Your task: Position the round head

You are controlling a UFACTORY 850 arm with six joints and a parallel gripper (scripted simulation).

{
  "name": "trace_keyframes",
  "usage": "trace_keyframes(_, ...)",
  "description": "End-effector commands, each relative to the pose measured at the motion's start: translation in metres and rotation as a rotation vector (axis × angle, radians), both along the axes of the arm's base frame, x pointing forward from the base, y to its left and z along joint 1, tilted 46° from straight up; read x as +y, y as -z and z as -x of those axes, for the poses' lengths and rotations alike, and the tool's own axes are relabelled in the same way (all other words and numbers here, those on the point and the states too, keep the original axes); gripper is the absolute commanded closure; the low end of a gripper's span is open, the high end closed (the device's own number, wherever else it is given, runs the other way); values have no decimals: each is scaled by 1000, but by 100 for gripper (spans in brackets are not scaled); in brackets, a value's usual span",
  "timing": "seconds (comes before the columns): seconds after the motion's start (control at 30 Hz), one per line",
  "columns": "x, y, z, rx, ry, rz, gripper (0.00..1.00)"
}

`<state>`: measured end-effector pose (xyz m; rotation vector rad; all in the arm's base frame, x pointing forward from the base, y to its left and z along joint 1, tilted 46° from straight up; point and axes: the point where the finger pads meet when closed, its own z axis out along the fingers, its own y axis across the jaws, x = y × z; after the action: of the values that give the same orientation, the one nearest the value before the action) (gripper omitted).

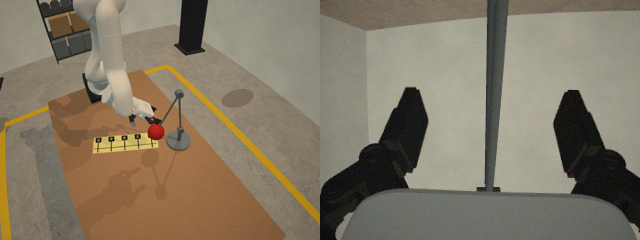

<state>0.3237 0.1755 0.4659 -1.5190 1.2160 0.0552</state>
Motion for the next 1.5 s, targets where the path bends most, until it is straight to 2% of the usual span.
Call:
trace_keyframes(0.0, 9, 3, -7, -2, -7, -5, 0)
trace_keyframes(0.7, 42, 19, -29, 2, -25, -12, 0)
trace_keyframes(1.33, 51, 24, -40, -2, -20, -12, 0)
trace_keyframes(1.37, 51, 24, -40, -2, -20, -12, 100)
trace_keyframes(1.47, 51, 24, -40, -2, -20, -12, 100)
